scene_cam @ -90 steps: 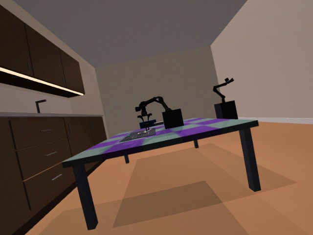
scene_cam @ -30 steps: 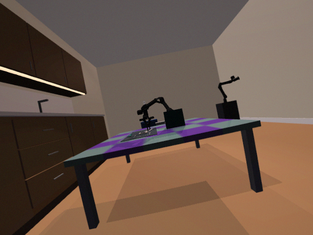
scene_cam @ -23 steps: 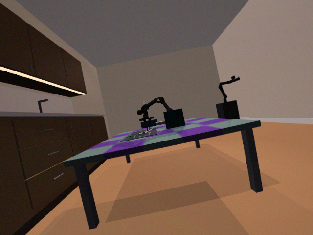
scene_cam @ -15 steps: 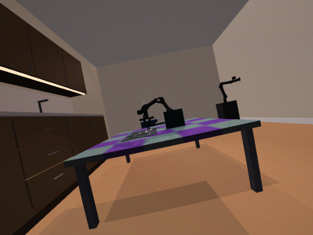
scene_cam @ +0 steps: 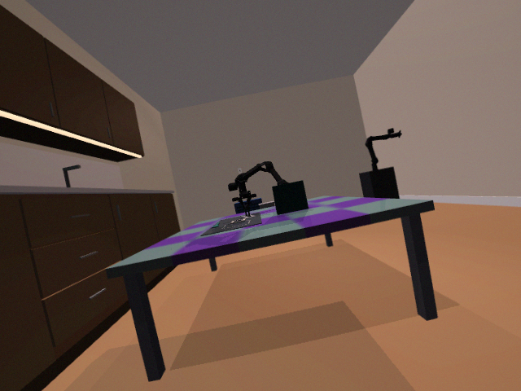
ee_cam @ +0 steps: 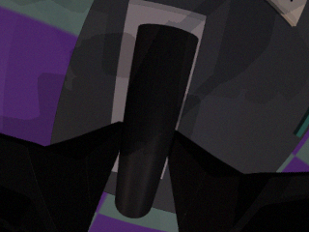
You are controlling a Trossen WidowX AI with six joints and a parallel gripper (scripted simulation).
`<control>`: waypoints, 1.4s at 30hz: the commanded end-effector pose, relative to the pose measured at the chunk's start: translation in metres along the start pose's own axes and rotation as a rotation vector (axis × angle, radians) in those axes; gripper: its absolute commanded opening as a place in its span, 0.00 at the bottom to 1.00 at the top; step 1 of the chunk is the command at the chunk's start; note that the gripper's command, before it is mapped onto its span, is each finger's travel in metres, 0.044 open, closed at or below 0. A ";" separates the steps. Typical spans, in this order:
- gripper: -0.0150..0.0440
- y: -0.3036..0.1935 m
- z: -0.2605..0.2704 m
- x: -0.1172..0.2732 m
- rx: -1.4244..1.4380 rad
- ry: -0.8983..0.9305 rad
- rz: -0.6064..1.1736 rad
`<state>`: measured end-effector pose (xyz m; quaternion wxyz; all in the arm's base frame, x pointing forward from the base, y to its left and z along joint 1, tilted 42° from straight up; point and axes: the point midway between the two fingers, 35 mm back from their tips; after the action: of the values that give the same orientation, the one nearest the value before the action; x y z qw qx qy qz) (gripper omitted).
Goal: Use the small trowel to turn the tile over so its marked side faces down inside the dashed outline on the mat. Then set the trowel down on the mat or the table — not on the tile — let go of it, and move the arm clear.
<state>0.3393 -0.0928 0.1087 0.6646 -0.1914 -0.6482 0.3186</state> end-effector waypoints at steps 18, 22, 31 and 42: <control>0.71 0.000 0.000 0.000 0.083 0.003 0.001; 0.71 0.000 0.000 0.000 0.083 0.003 0.001; 0.71 0.000 0.000 0.010 0.083 0.001 0.000; 0.76 0.001 -0.001 0.056 0.090 -0.011 0.002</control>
<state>0.3371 -0.0605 0.1429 0.6725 -0.1600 -0.6325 0.3493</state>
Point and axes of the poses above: the point midway between the two fingers, 35 mm back from their tips, its own x axis back along the fingers, its own z axis across the jaws, y = z × x, and after that the axes turned 11 degrees about -x, right-handed
